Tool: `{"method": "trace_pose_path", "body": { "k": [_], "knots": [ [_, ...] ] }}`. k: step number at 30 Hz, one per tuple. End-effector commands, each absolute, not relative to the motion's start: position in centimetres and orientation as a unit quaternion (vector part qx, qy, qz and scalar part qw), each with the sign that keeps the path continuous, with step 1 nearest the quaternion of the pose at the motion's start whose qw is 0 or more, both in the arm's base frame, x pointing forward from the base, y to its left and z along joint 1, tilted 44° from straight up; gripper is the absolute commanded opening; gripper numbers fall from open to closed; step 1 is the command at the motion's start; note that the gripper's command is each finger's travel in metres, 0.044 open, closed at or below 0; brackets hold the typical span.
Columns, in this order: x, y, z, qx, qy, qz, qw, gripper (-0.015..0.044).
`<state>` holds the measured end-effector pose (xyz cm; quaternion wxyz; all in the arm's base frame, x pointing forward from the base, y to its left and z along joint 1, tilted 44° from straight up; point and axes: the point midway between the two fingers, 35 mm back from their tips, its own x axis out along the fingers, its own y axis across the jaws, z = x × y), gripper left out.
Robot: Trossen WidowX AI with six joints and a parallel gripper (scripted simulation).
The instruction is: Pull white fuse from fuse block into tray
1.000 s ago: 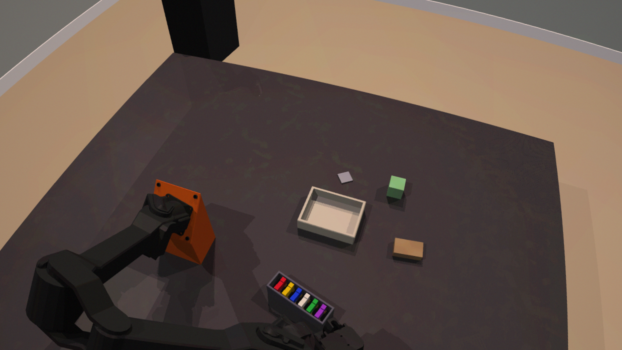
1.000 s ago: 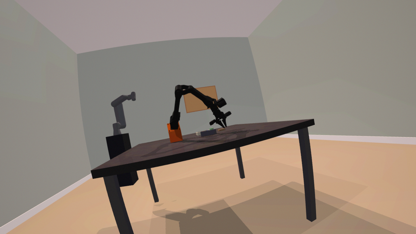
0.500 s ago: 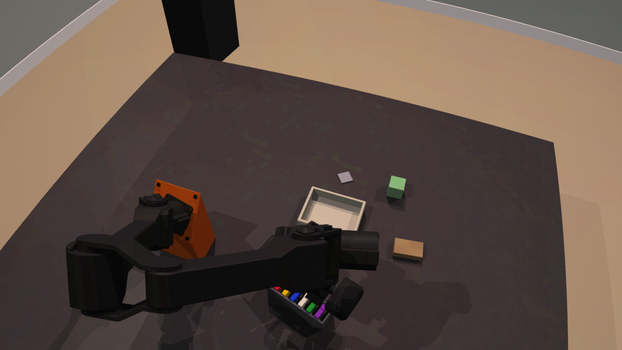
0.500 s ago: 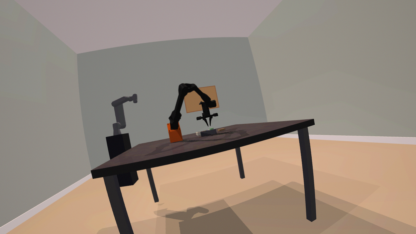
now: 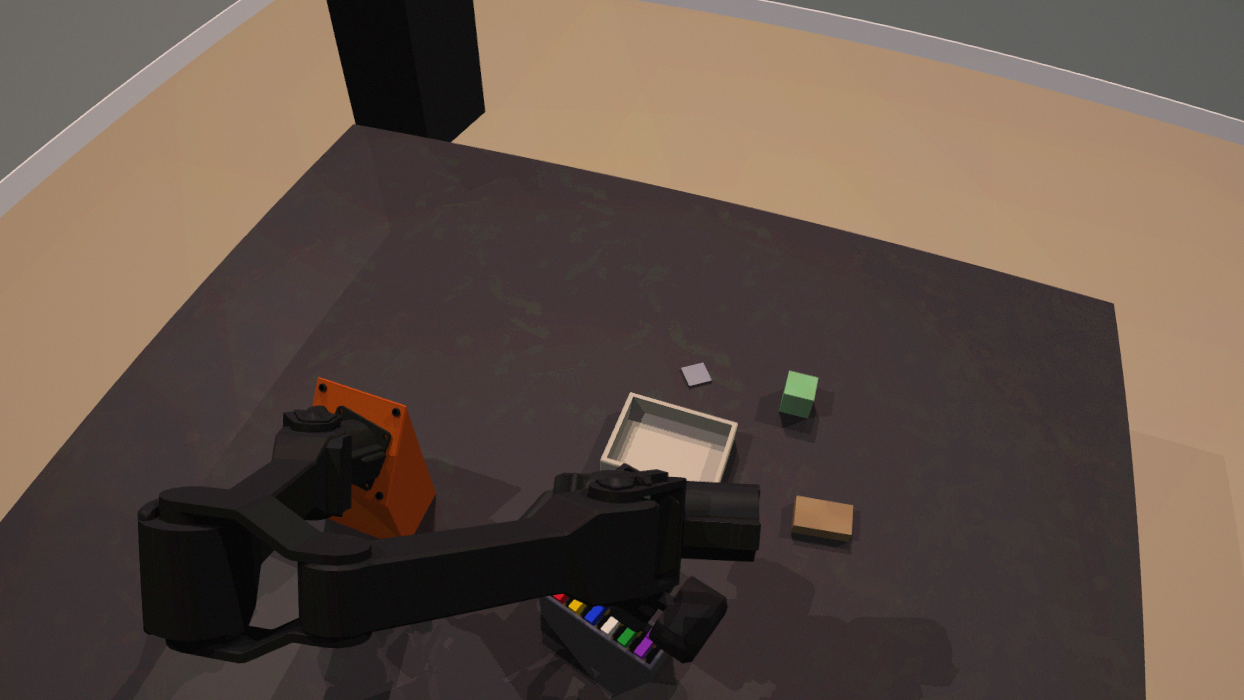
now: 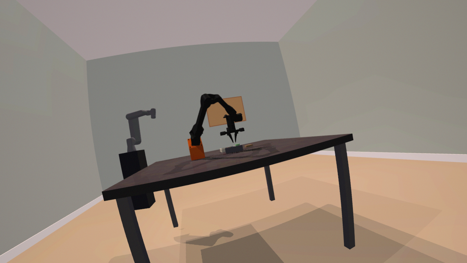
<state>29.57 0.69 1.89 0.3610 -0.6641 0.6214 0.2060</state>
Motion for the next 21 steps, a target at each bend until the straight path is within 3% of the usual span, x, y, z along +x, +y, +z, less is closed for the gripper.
{"method": "trace_pose_path", "body": {
  "k": [1, 21],
  "knots": [
    [29.5, 0.3, 1.5, -0.665, 0.623, 0.206, 0.357, 0.0072],
    [29.7, -1.1, 0.2, -0.665, 0.623, 0.206, 0.357, 0.0072]
  ]
}}
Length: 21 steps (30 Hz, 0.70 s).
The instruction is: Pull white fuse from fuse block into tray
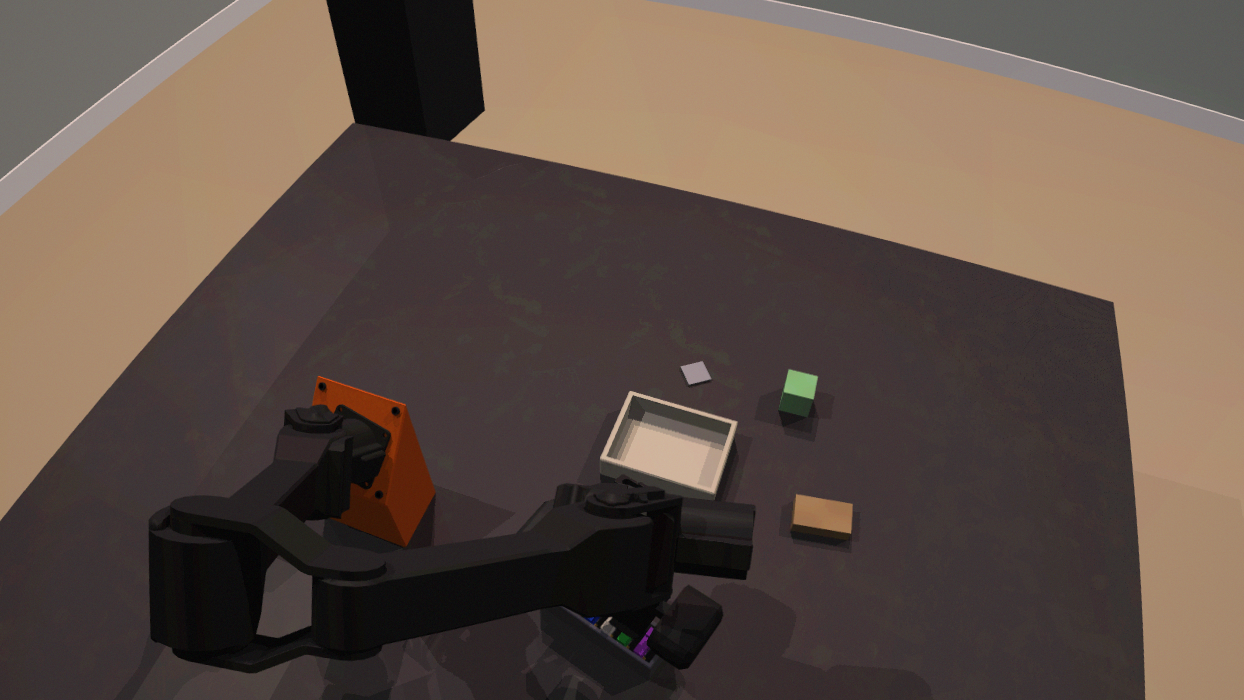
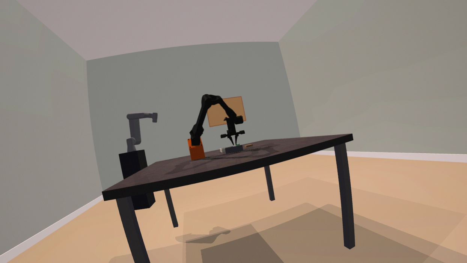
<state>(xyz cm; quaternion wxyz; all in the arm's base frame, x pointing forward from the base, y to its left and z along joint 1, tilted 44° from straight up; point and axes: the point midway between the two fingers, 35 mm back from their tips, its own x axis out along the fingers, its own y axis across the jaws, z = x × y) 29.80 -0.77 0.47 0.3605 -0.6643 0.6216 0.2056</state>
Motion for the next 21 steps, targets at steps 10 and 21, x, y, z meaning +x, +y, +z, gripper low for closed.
{"method": "trace_pose_path", "body": {
  "k": [10, 21],
  "knots": [
    [29.70, -1.19, 0.15, -0.665, 0.623, 0.206, 0.357, 0.0072],
    [29.82, -1.77, -0.46, -0.665, 0.623, 0.206, 0.357, 0.0072]
  ]
}}
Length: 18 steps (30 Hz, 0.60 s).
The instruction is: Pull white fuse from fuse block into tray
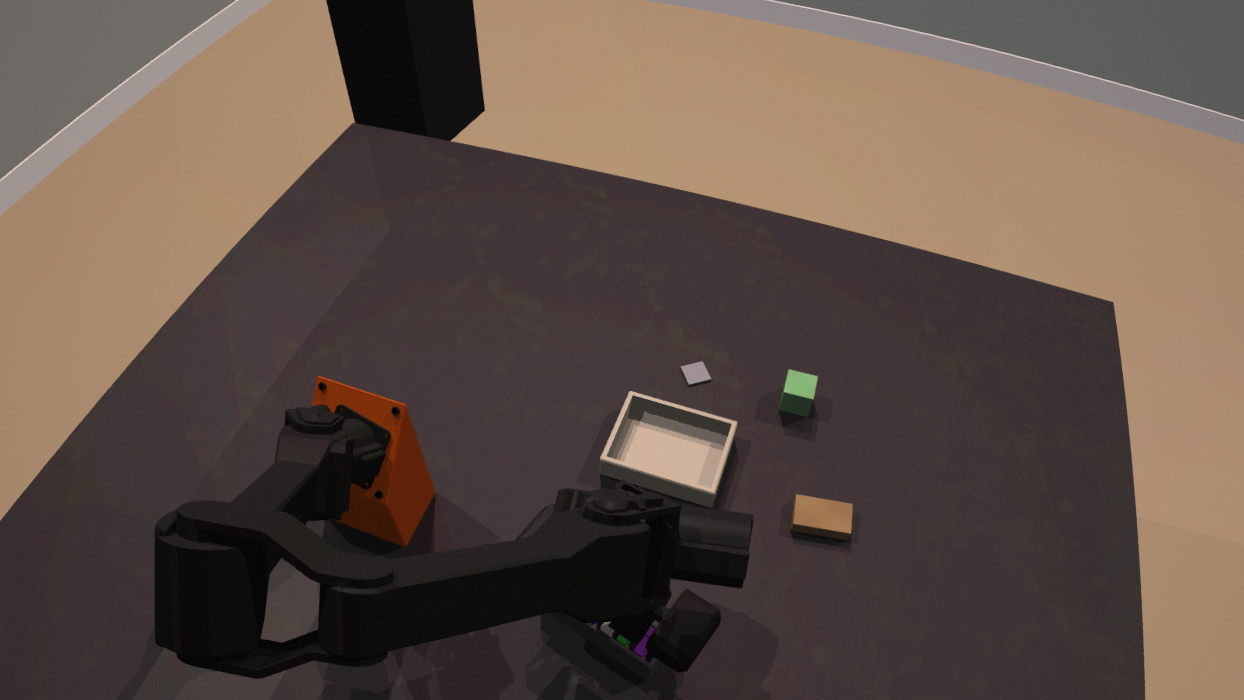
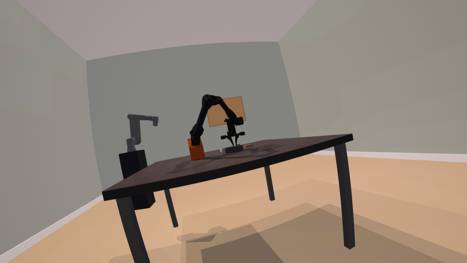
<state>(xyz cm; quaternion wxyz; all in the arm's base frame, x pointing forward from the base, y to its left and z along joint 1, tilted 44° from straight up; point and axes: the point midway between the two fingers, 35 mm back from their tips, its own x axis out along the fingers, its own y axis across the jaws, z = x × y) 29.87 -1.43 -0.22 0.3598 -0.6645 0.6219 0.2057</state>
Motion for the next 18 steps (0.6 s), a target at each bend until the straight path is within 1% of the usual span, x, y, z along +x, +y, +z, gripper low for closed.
{"method": "trace_pose_path", "body": {
  "k": [1, 7, 18],
  "knots": [
    [29.83, -1.82, -0.51, -0.665, 0.623, 0.206, 0.357, 0.0072],
    [29.84, -1.86, -0.56, -0.665, 0.623, 0.206, 0.357, 0.0072],
    [29.85, -1.74, -0.51, -0.664, 0.623, 0.206, 0.359, 0.0000]
  ]
}}
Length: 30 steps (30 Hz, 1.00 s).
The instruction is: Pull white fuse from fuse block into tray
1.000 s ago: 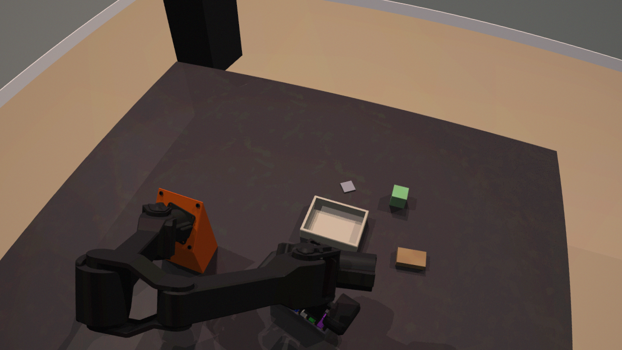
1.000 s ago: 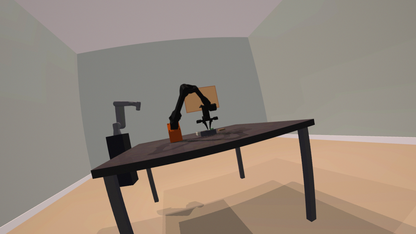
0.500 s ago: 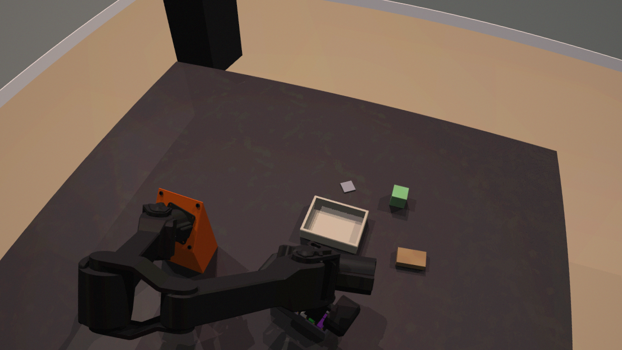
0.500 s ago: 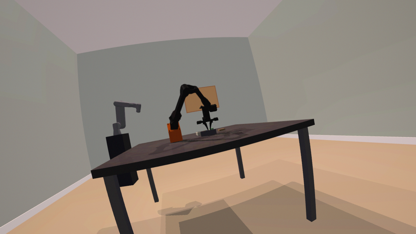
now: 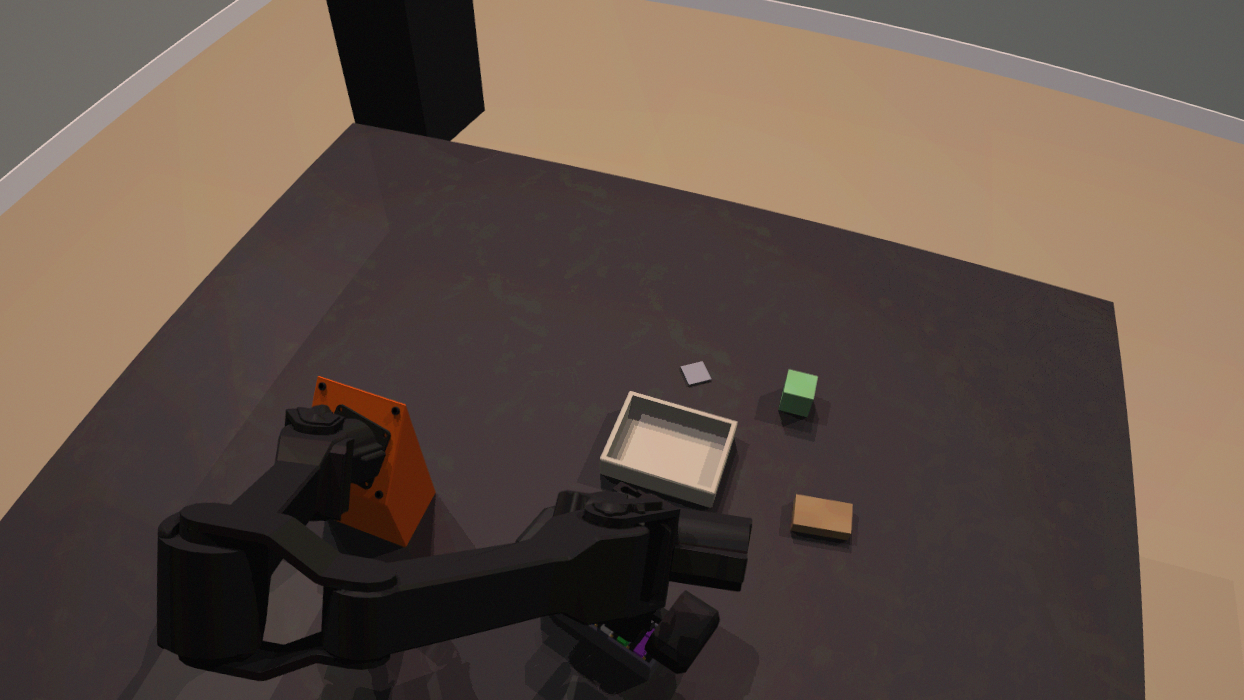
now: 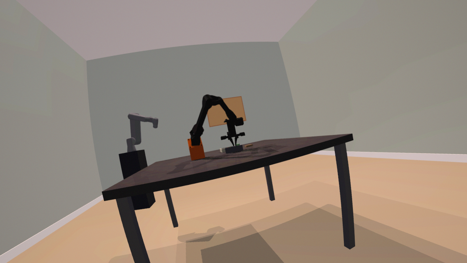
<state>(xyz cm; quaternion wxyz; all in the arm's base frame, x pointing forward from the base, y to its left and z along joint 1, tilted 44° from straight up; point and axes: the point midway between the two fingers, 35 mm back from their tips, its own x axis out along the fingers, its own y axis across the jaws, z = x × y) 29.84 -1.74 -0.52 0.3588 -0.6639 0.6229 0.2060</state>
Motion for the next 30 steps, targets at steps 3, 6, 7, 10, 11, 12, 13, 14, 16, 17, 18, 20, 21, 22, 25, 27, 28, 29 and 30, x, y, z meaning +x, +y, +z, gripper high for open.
{"method": "trace_pose_path", "body": {
  "k": [3, 6, 7, 10, 11, 12, 13, 14, 16, 17, 18, 20, 21, 22, 25, 27, 28, 29, 30],
  "knots": [
    [29.85, -1.73, -0.50, -0.664, 0.623, 0.206, 0.359, 0.0000],
    [29.84, -1.66, -0.42, -0.664, 0.623, 0.206, 0.359, 0.0000],
    [29.84, -1.62, -0.39, -0.664, 0.623, 0.206, 0.359, 0.0000],
    [29.83, -1.52, -0.29, -0.664, 0.623, 0.206, 0.359, 0.0000],
    [29.82, -1.49, -0.26, -0.664, 0.623, 0.206, 0.359, 0.0000],
    [29.82, -1.45, -0.22, -0.664, 0.623, 0.206, 0.359, 0.0000],
    [29.81, -1.42, -0.19, -0.664, 0.623, 0.206, 0.359, 0.0000],
    [29.81, -1.38, -0.16, -0.664, 0.623, 0.206, 0.359, 0.0000],
    [29.80, -1.31, -0.09, -0.664, 0.623, 0.206, 0.359, 0.0000],
    [29.80, -1.28, -0.05, -0.664, 0.623, 0.206, 0.359, 0.0000],
    [29.79, -1.24, -0.02, -0.664, 0.623, 0.206, 0.359, 0.0000],
    [29.78, -1.18, 0.05, -0.664, 0.623, 0.206, 0.359, 0.0000],
    [29.78, -1.14, 0.08, -0.664, 0.623, 0.206, 0.359, 0.0000],
    [29.77, -1.11, 0.12, -0.664, 0.623, 0.206, 0.359, 0.0000],
    [29.75, -1.01, 0.22, -0.664, 0.623, 0.206, 0.359, 0.0000],
    [29.74, -0.94, 0.29, -0.664, 0.623, 0.206, 0.359, 0.0000],
    [29.74, -0.91, 0.32, -0.664, 0.623, 0.206, 0.359, 0.0000],
    [29.73, -0.87, 0.36, -0.664, 0.623, 0.206, 0.359, 0.0000],
    [29.73, -0.84, 0.39, -0.664, 0.623, 0.206, 0.359, 0.0000]
  ]
}}
